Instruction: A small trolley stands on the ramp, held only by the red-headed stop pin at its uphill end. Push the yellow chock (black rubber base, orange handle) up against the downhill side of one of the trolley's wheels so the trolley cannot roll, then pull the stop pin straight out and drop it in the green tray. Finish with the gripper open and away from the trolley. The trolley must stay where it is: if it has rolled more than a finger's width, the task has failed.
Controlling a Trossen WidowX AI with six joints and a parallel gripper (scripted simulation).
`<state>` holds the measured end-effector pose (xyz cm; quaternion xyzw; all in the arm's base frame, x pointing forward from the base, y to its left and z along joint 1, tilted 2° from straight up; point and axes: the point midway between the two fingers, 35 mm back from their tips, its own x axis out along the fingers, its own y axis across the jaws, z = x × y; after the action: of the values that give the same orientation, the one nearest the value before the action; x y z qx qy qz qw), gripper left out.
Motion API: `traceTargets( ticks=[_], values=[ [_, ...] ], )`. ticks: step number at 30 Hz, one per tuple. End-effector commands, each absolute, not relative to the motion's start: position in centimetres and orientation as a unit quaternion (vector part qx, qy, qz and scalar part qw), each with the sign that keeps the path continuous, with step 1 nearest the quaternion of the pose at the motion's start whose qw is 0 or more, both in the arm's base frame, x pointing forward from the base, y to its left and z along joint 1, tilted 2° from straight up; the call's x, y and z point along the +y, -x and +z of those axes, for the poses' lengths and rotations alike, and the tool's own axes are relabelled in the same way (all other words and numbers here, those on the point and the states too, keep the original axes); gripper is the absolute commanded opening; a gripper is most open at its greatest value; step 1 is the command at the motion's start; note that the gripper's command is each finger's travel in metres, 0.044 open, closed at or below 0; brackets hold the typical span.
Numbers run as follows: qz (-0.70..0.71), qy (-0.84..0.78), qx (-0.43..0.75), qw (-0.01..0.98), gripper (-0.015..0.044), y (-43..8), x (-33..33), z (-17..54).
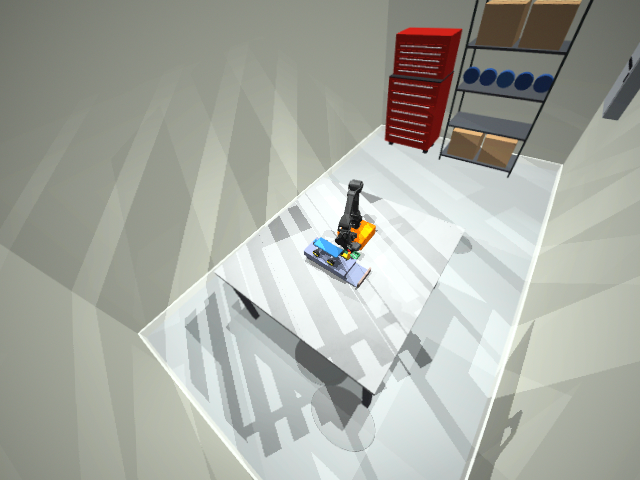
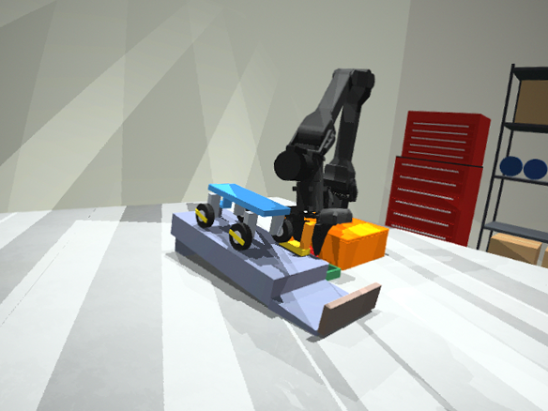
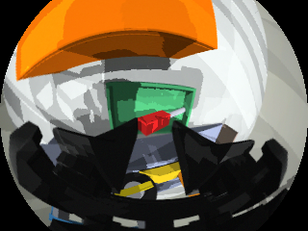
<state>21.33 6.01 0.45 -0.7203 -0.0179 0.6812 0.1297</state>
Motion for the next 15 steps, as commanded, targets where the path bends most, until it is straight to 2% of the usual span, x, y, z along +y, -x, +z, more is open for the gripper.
traceTargets(
  ticks=[1,15],
  values=[
    [0.683,0.719,-0.02,0.13,0.019,-21.22,5.87,0.19],
    [0.683,0.719,-0.02,0.129,0.019,-21.13,5.28,-0.35]
  ],
)
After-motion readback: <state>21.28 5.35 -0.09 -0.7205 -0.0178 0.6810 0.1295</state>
